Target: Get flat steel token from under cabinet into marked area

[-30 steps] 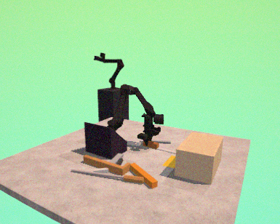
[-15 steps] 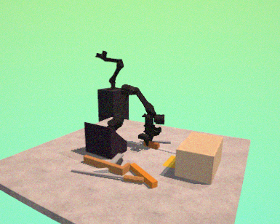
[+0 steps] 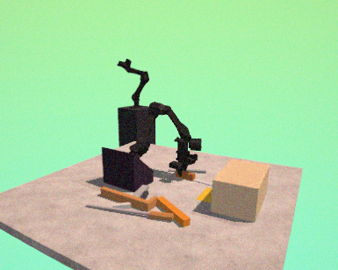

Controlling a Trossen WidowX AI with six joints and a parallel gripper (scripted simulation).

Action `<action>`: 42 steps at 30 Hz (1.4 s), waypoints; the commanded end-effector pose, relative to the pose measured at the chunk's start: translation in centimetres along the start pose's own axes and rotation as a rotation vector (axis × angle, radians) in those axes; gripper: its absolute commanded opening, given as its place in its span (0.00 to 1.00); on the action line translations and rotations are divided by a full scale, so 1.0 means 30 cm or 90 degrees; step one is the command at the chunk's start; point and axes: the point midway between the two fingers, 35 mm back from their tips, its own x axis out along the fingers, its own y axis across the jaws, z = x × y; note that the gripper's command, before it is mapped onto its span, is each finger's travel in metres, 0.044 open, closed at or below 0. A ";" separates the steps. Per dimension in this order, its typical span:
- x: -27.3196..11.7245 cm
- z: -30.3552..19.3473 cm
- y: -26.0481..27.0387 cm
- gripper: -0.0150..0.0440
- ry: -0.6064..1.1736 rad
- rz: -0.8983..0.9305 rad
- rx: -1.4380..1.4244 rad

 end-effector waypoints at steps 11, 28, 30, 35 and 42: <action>-0.001 0.063 0.000 0.25 -0.001 0.000 0.007; -0.002 0.134 0.000 0.25 -0.002 0.000 0.008; -0.002 0.142 0.000 0.25 -0.002 0.000 0.009; -0.002 0.162 -0.001 0.25 -0.002 0.000 0.009; -0.003 0.190 -0.001 0.25 -0.003 0.000 0.009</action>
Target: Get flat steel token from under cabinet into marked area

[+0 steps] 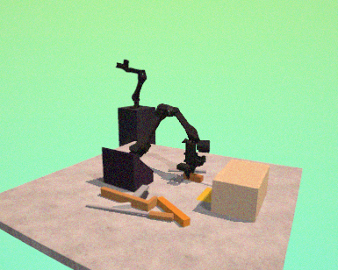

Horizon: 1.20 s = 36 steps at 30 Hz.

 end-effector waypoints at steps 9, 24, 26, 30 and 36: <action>-0.001 0.055 0.000 0.25 -0.002 0.001 -0.001; -0.002 0.111 0.000 0.25 -0.002 0.001 -0.002; -0.002 0.118 0.000 0.25 -0.002 0.001 -0.002; -0.002 0.133 0.000 0.25 -0.002 0.001 -0.002; -0.003 0.154 0.000 0.25 -0.003 0.001 -0.002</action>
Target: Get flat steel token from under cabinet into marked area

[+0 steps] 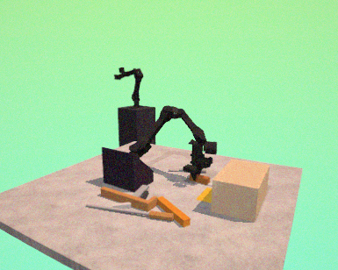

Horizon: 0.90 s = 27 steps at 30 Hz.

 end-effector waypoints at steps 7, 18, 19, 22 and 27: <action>-0.001 0.043 -0.001 0.25 -0.001 0.001 -0.002; -0.002 0.081 -0.001 0.25 -0.002 0.001 -0.002; -0.002 0.084 -0.001 0.25 -0.002 0.001 -0.002; -0.002 0.094 -0.001 0.25 -0.002 0.001 -0.002; -0.002 0.112 -0.002 0.25 -0.002 0.001 -0.002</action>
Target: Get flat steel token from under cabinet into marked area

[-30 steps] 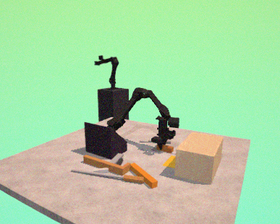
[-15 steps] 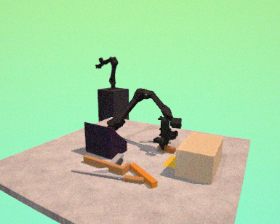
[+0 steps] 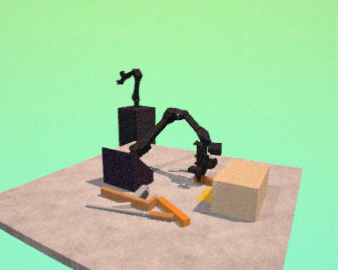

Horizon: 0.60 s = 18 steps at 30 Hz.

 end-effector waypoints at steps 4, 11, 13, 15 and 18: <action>-0.001 0.031 -0.002 0.25 -0.001 0.001 -0.002; -0.001 0.054 -0.003 0.25 -0.002 0.001 -0.002; -0.001 0.061 -0.004 0.25 -0.002 0.001 -0.002; -0.001 0.068 -0.004 0.25 -0.002 0.001 -0.002; 0.001 0.071 -0.007 0.25 -0.002 0.001 -0.002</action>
